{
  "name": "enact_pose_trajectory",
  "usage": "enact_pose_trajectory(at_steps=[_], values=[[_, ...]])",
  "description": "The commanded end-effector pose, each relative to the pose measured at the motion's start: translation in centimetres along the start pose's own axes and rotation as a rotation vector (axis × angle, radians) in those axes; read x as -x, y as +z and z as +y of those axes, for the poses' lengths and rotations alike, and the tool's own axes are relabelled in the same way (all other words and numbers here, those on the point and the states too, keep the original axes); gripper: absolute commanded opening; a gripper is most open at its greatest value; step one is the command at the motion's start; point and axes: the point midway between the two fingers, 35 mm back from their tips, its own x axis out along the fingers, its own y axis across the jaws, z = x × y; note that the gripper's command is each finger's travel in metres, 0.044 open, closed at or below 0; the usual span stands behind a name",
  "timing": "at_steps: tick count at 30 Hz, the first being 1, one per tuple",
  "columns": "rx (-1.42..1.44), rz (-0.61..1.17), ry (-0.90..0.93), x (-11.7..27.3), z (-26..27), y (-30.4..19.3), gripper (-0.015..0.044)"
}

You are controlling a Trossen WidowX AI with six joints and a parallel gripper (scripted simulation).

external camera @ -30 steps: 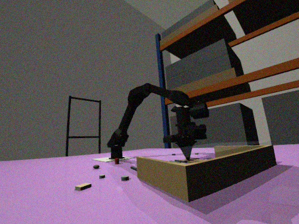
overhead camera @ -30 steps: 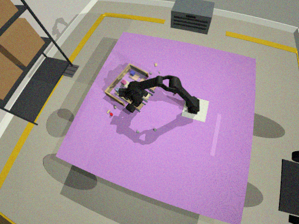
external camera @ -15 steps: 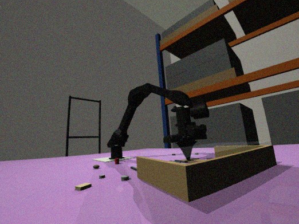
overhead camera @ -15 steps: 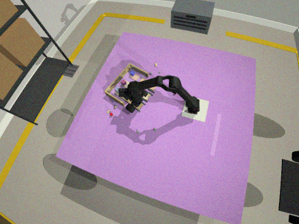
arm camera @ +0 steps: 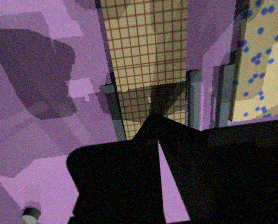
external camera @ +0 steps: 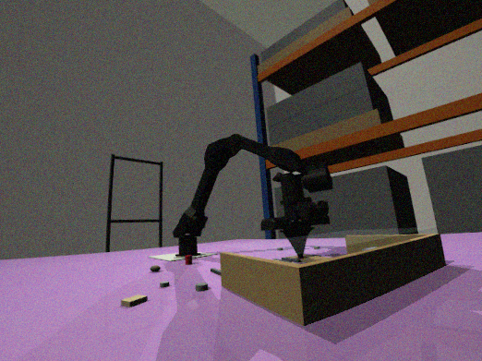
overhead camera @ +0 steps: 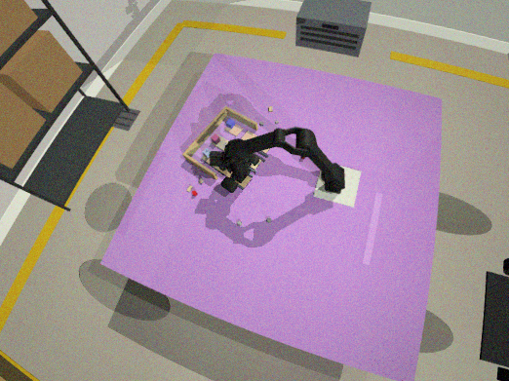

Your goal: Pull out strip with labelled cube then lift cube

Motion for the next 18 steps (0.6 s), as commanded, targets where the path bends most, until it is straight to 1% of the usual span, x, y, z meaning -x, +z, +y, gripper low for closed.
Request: enact_pose_trajectory(at_steps=[1,18], values=[[-0.003,0.018,-0.01,-0.5,-0.2,-1.0,0.0],[-0.003,0.02,-0.01,-0.6,-0.2,-3.6,0.0]])
